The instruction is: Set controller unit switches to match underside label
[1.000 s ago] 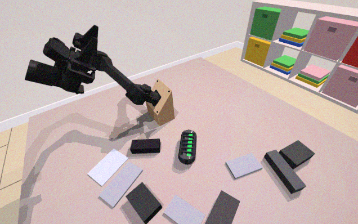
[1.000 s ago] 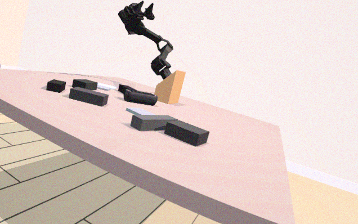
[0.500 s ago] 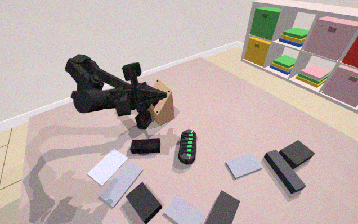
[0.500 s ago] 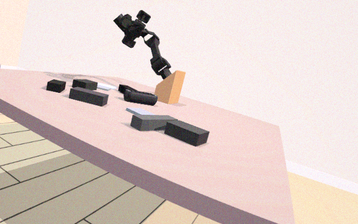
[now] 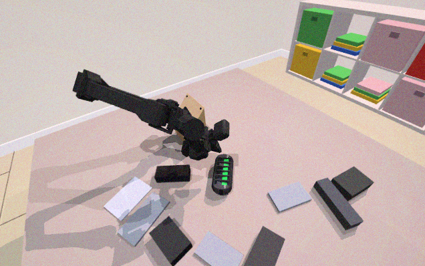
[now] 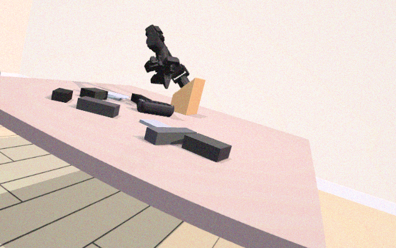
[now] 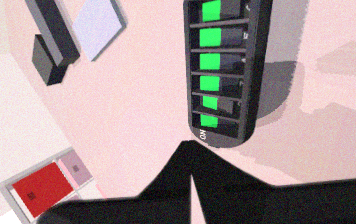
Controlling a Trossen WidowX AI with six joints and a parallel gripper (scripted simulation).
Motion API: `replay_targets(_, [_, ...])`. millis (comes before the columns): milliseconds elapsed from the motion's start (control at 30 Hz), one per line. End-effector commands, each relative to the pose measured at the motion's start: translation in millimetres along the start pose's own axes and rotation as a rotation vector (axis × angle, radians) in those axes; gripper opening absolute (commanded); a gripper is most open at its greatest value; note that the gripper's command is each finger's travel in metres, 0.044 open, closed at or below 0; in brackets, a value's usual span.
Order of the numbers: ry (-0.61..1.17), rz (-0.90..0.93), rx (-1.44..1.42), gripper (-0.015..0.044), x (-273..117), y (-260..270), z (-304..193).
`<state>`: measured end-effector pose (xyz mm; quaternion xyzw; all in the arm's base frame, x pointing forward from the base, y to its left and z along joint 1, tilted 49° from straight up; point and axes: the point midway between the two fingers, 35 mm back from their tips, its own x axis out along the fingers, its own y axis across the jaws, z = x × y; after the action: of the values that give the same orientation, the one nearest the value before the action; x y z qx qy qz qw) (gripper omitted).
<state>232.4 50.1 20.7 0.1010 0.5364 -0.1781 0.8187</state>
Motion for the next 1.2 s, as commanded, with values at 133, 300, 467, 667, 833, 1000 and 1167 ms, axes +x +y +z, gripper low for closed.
replay_targets(133, [-0.11, -0.357, -0.011, 0.0, 22, -53, -19])
replay_targets(300, [-0.11, -0.357, -0.011, 0.0, 22, -53, -19])
replay_targets(467, [-0.109, -0.356, -0.011, 0.0, 25, -55, -19])
replay_targets(667, [-0.107, -0.356, -0.01, 0.0, 33, -60, -17])
replay_targets(833, [-0.107, -0.355, -0.01, 0.0, 40, -65, -16])
replay_targets(1000, [-0.107, -0.355, -0.011, 0.0, 47, -70, -15])
replay_targets(1167, [-0.108, -0.356, -0.011, 0.0, 53, -75, -14])
